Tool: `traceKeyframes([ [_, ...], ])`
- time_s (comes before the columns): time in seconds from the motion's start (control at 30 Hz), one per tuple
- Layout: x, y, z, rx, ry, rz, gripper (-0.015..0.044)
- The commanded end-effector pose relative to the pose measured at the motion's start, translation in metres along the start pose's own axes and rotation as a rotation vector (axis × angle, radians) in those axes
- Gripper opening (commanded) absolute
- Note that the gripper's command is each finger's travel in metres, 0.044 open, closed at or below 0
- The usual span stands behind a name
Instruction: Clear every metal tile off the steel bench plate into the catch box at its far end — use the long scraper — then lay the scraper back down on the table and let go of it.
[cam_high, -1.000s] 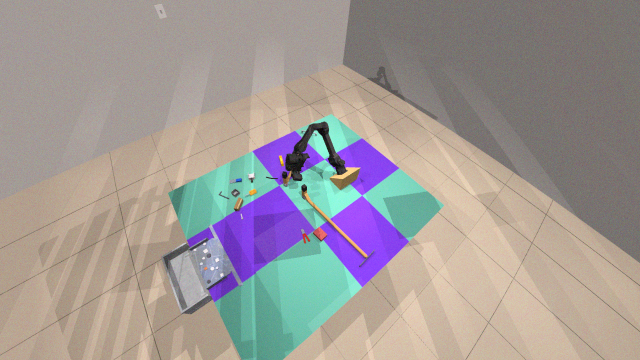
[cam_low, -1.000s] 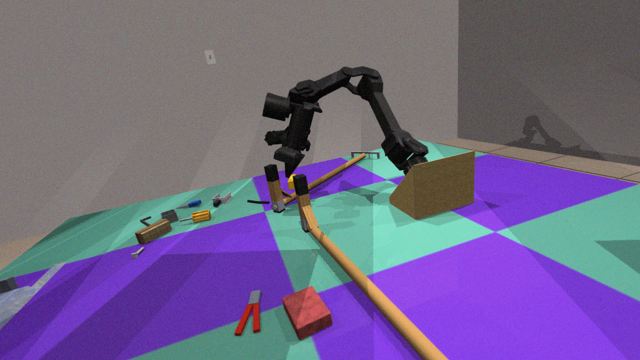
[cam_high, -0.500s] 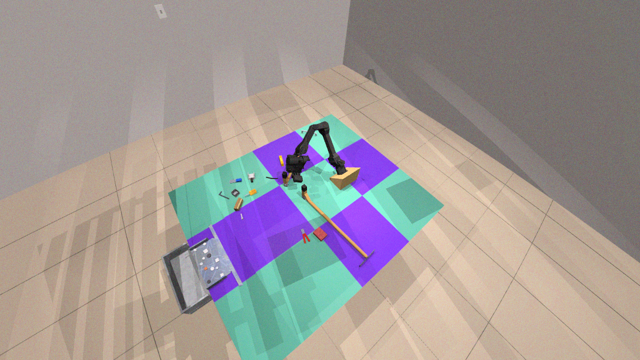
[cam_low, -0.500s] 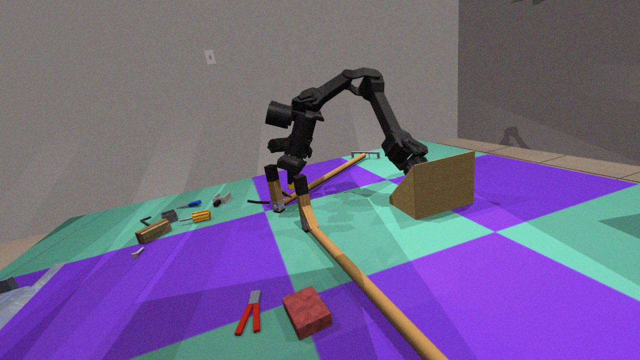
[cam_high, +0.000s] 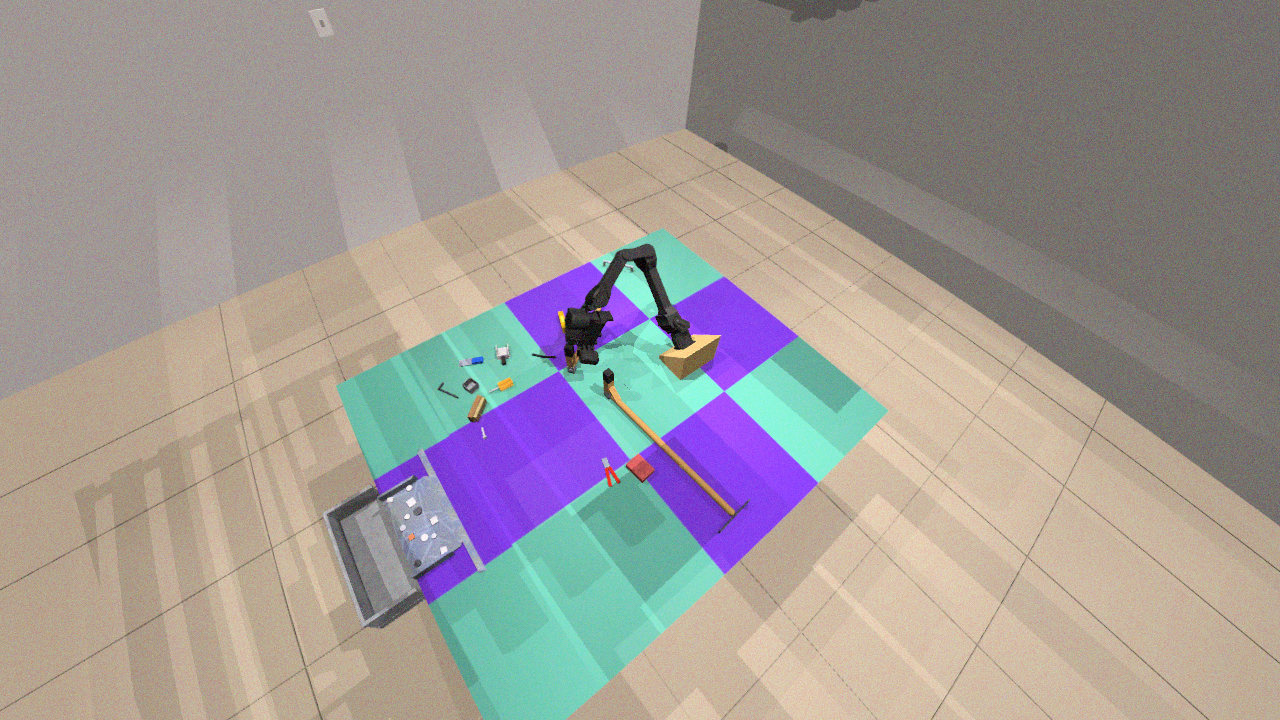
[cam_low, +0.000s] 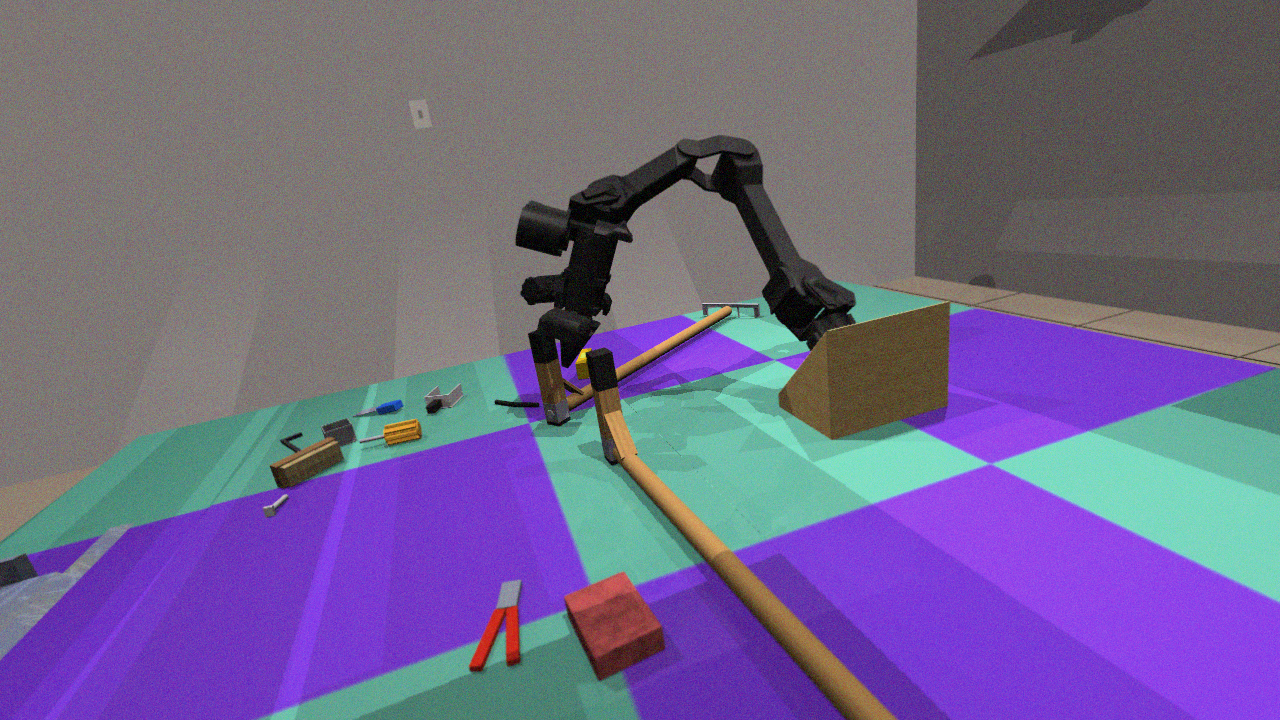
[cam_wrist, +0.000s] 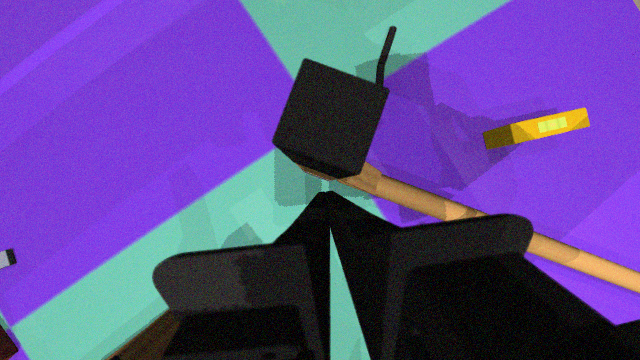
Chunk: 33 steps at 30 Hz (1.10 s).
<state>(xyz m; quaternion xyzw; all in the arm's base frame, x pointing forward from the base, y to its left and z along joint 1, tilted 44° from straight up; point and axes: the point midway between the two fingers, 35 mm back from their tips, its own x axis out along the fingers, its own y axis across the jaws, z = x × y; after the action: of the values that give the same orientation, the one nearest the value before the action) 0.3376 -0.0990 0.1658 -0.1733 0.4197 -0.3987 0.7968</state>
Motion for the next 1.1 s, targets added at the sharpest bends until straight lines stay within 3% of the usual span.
traceKeyframes([
  [0.0,0.002,0.000,0.007,-0.006,0.002,0.003,0.0000],
  [1.07,0.019,-0.010,0.056,-0.002,0.004,0.005,0.0000],
])
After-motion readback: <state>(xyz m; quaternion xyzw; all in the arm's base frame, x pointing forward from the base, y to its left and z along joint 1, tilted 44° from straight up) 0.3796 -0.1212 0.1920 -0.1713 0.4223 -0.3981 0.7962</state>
